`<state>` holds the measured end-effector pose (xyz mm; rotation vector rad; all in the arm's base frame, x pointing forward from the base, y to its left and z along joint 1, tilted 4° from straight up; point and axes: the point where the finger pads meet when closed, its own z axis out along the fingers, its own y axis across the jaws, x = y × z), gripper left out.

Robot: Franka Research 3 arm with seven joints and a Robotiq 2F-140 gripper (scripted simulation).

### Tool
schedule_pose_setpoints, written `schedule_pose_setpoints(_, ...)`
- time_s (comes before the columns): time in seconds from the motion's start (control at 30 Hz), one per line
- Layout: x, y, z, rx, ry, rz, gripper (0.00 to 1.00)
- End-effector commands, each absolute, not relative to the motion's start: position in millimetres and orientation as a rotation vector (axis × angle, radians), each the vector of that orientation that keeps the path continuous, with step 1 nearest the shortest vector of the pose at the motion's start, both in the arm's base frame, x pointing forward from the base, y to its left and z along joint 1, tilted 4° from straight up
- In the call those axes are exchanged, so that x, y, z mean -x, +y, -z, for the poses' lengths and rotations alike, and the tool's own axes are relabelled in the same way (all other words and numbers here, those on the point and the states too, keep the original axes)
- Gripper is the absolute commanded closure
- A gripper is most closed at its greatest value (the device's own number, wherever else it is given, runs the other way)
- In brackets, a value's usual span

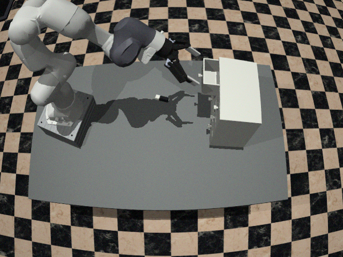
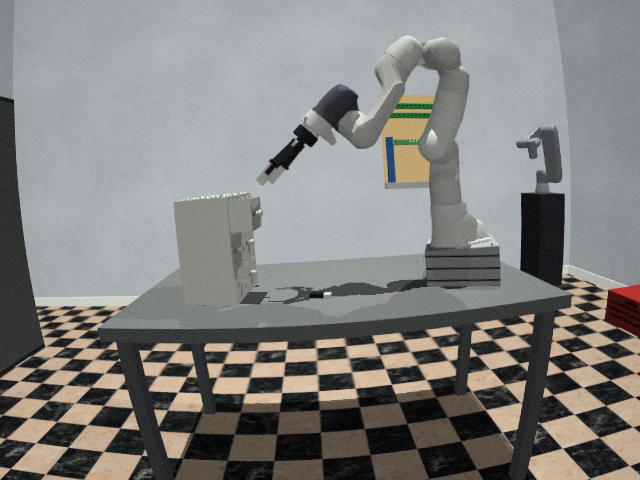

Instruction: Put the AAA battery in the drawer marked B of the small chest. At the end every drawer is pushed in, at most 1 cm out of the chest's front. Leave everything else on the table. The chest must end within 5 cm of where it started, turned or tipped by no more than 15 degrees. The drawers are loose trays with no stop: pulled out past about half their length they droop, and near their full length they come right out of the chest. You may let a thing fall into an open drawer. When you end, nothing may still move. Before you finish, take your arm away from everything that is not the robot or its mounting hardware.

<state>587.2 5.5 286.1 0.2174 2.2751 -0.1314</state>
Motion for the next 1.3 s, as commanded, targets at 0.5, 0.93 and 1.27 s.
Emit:
schedule_pose_setpoints(0.5,-494,24,-288,-0.212,2.281,0.119,0.00)
schedule_pose_setpoints(0.93,-466,30,-288,-0.212,2.281,0.119,0.00)
schedule_pose_setpoints(1.27,-464,30,-288,-0.213,2.281,0.119,0.00)
